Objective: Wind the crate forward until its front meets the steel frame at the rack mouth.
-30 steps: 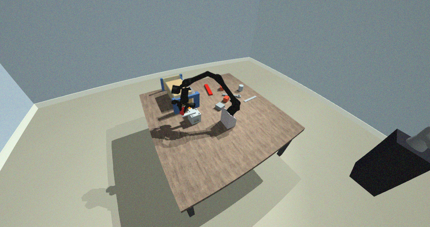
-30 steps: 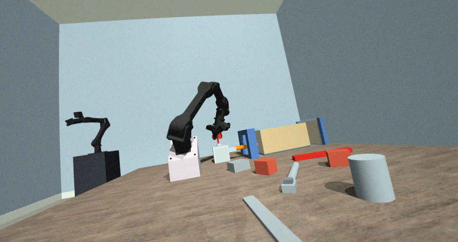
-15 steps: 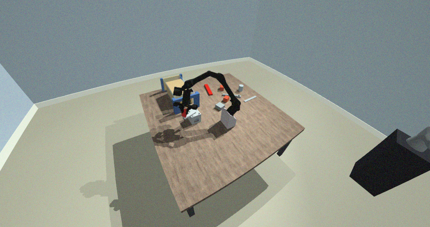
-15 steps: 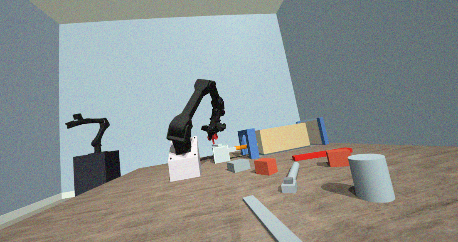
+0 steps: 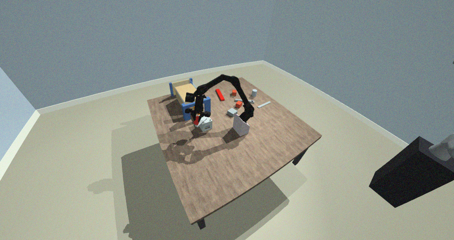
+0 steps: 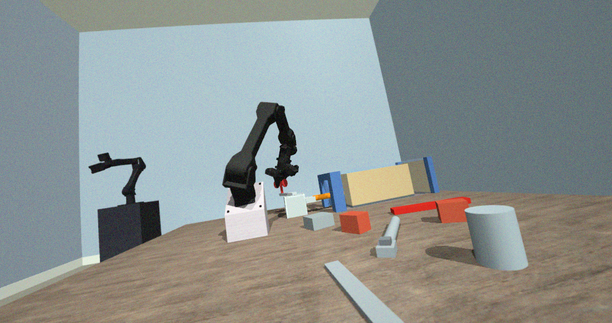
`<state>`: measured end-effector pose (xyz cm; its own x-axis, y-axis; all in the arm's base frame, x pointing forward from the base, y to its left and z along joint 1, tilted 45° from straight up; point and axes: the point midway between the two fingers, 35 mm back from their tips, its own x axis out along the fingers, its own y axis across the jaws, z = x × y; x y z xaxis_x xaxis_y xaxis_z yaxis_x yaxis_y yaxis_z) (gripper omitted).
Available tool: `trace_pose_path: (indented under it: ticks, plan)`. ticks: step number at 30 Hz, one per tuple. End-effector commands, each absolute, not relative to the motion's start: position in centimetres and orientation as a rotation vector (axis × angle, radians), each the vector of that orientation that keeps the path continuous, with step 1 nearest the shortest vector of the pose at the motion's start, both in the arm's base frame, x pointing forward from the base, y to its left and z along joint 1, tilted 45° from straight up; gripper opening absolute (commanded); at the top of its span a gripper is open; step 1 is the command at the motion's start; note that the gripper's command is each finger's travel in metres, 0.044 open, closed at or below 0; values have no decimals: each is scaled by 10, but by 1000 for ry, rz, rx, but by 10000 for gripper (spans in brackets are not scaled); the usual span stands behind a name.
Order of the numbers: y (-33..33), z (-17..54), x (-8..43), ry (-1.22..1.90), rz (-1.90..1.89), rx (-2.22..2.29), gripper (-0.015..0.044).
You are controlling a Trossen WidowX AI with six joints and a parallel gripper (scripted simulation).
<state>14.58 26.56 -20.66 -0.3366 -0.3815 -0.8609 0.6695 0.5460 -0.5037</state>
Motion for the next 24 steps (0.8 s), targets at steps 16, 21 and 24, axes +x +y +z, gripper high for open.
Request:
trace_pose_path:
  ticks: [16,21,24]
  plan:
    - [242,-186,108,1602,-1130,200,0]
    - [237,-181,104,1602,-1130,200,0]
    - [234,-179,102,1602,-1130,200,0]
